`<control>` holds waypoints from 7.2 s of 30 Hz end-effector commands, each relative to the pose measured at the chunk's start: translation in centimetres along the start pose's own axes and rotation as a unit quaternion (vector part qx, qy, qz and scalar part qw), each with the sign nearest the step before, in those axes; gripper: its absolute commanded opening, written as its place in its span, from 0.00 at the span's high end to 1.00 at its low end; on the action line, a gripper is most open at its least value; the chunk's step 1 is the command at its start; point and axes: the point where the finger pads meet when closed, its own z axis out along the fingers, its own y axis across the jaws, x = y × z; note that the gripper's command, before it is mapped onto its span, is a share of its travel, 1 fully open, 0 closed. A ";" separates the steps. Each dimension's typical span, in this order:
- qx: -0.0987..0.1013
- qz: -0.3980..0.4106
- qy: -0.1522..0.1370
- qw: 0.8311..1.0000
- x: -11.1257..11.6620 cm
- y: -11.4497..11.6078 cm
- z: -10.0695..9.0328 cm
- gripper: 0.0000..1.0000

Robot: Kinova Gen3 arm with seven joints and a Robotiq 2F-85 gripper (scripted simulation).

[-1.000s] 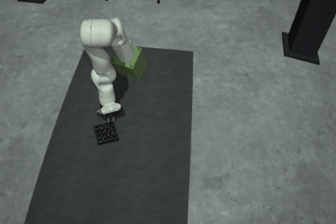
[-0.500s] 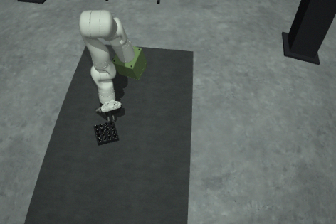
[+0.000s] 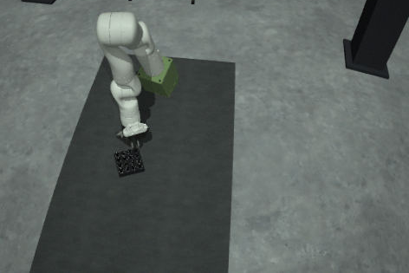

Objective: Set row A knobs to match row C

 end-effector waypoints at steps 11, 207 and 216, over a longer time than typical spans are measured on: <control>0.000 0.062 0.000 0.998 -0.1 0.0 -0.1 0.81; -0.002 1.000 -0.002 0.007 -0.2 0.0 2.2 0.81; -0.002 1.000 -0.002 0.007 -0.2 0.0 2.2 0.81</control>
